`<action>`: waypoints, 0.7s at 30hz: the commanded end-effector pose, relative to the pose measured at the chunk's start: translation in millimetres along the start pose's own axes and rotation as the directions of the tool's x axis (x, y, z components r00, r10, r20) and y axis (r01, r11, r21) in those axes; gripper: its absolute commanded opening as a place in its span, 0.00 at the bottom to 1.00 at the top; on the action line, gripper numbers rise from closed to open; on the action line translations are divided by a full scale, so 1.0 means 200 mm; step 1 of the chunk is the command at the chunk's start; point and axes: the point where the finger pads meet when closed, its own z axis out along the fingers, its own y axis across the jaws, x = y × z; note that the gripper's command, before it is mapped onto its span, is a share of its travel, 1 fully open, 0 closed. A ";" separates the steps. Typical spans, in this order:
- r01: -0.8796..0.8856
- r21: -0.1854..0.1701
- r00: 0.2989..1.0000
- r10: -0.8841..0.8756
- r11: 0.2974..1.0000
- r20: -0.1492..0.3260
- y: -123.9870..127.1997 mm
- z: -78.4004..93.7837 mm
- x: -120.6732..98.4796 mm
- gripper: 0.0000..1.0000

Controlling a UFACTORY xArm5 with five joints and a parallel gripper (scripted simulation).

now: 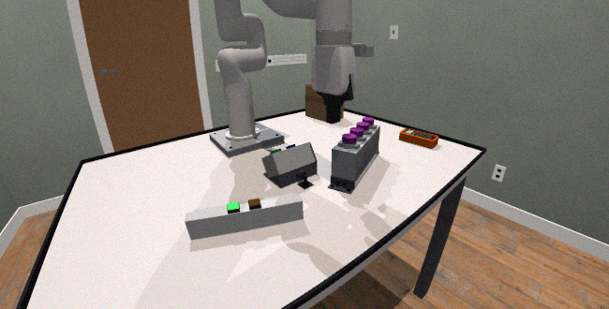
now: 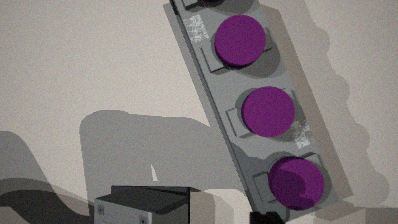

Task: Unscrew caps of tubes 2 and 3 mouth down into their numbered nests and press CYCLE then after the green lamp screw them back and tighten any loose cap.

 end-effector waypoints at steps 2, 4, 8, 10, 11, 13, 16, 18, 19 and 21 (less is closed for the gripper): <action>-0.016 -0.014 1.000 0.016 1.000 0.007 -0.08 -0.02 -0.07 0.00; -0.016 -0.014 1.000 0.016 1.000 0.007 -0.08 -0.02 -0.07 0.00; -0.016 -0.014 1.000 0.016 1.000 0.007 -0.17 0.03 -0.14 0.00; -0.016 -0.014 1.000 0.016 1.000 0.007 -0.22 0.06 -0.17 0.00; -0.016 -0.014 1.000 0.016 1.000 0.008 -0.24 0.07 -0.19 0.00; -0.016 -0.014 1.000 0.016 1.000 0.008 -0.29 0.09 -0.22 0.00; -0.016 -0.013 1.000 0.016 1.000 0.008 -0.35 0.13 -0.27 0.00; -0.016 -0.013 1.000 0.016 1.000 0.008 -0.39 0.15 -0.30 0.00; -0.016 -0.013 1.000 0.016 1.000 0.008 -0.41 0.17 -0.32 0.00; -0.016 -0.013 1.000 0.016 1.000 0.008 -0.44 0.18 -0.33 0.00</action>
